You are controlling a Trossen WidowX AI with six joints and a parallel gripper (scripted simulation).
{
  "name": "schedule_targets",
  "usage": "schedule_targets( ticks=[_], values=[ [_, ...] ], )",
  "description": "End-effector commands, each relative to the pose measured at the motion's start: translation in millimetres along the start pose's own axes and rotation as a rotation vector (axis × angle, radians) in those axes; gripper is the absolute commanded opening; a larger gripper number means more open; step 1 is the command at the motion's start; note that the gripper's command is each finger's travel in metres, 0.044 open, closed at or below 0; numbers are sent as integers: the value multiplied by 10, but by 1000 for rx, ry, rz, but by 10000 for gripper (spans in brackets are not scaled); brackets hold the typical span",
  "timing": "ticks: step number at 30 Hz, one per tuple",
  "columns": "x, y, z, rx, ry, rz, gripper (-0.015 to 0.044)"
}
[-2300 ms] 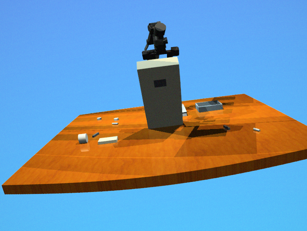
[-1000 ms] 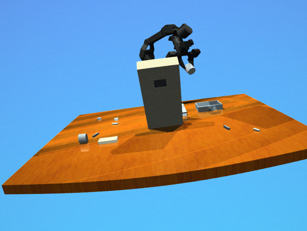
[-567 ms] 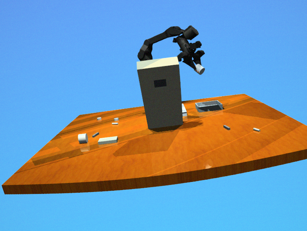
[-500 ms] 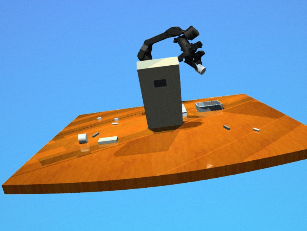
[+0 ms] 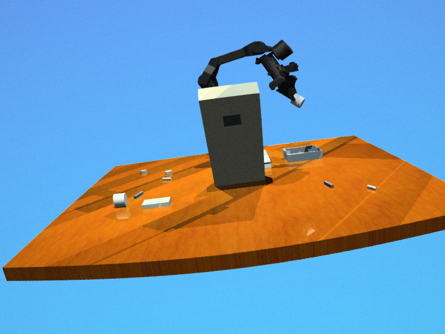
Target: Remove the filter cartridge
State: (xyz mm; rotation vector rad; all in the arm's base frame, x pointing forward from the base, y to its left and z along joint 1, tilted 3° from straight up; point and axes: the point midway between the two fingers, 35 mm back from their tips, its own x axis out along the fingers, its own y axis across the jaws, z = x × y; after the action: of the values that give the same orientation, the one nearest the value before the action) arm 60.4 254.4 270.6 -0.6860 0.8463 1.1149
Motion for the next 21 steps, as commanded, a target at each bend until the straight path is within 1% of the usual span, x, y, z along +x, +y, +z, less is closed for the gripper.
schedule_targets(
  ticks=[1, 10, 21],
  values=[
    [13, 62, 1, -25, -9, 19, 0],
    [288, 473, -120, -147, -19, 105, 0],
    [607, 1033, -450, -326, -15, 209, 0]
  ],
)
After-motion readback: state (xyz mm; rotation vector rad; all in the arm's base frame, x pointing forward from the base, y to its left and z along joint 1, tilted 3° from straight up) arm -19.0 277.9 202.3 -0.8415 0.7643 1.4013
